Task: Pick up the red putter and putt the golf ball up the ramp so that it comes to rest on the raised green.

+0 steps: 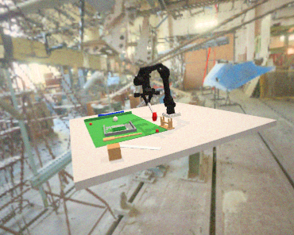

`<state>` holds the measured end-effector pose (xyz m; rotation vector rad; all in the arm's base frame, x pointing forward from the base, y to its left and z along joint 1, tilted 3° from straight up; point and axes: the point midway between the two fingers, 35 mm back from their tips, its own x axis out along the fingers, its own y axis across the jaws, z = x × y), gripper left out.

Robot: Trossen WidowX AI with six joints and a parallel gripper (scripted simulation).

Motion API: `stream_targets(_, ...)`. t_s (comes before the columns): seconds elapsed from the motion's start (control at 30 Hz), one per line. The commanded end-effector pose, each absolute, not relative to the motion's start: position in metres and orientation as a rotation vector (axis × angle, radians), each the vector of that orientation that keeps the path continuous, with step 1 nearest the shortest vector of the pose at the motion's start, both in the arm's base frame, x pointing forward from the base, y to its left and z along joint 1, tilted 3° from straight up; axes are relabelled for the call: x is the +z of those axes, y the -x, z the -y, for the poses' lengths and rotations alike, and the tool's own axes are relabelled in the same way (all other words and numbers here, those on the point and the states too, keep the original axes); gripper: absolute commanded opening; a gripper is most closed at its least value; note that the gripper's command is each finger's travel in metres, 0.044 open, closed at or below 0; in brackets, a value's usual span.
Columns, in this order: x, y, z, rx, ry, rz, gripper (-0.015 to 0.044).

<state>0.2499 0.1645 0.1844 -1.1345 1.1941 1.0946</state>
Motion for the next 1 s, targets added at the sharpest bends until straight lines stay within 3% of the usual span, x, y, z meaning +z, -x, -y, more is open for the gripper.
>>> stream_targets(0.0, 0.184, -0.258, -0.151, 1.058, 1.094, -1.215, 0.0)
stream_targets(0.97, 0.177, -0.305, -0.013, 0.618, 0.648, -1.417, 0.0)
